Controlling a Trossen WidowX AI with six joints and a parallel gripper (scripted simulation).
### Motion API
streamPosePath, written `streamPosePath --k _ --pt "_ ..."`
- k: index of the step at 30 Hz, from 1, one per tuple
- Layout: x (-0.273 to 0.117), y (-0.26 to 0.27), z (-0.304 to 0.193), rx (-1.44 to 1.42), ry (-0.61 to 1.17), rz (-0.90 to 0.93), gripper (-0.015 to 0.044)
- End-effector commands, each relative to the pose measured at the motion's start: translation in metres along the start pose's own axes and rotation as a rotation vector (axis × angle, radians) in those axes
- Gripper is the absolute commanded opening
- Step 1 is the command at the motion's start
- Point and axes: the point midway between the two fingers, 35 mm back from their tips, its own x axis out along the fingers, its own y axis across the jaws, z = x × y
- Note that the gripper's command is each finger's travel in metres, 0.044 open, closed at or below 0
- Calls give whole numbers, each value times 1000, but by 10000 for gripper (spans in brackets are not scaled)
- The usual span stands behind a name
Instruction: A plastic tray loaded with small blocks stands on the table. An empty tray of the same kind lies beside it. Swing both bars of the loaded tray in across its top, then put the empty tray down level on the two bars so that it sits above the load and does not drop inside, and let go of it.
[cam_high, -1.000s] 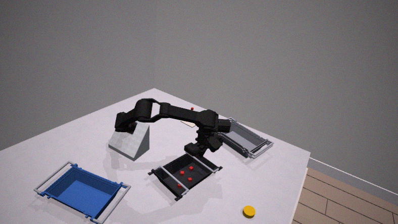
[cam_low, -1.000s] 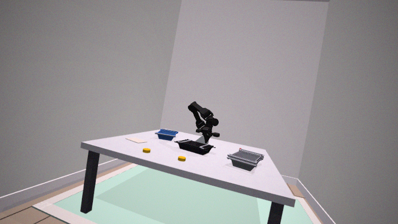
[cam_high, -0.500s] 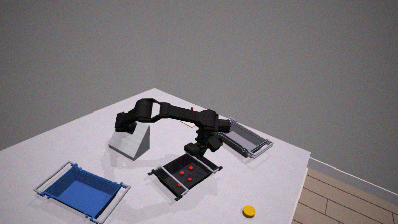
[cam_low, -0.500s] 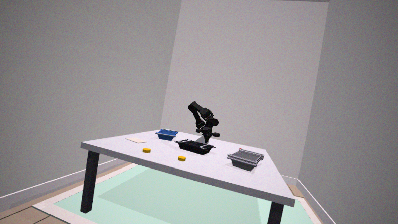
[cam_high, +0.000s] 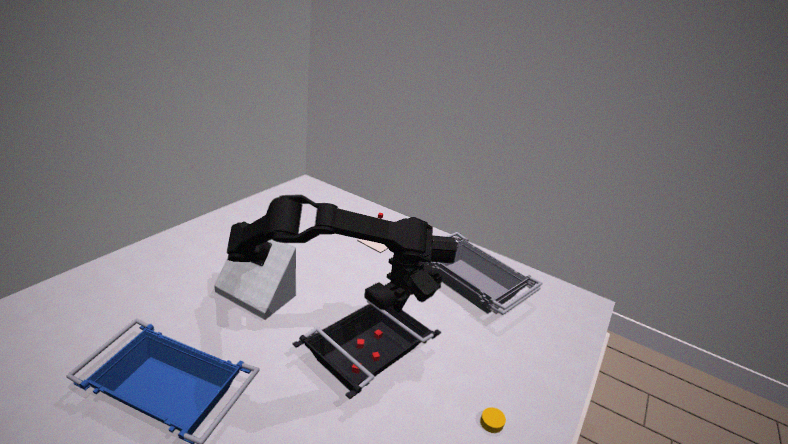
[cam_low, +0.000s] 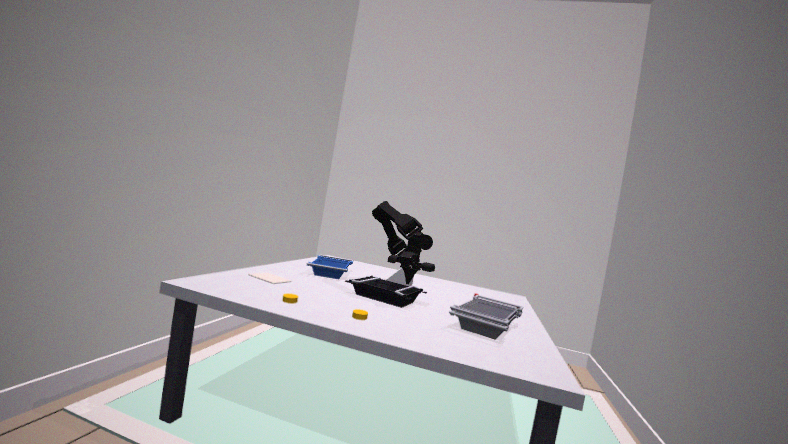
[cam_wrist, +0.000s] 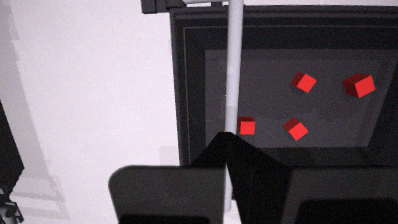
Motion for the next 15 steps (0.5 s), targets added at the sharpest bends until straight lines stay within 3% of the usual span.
streamPosePath --k 1,14,15 --pt "0 0 0 0 0 0 0" --pt "0 0 0 0 0 0 0" --pt "0 0 0 0 0 0 26"
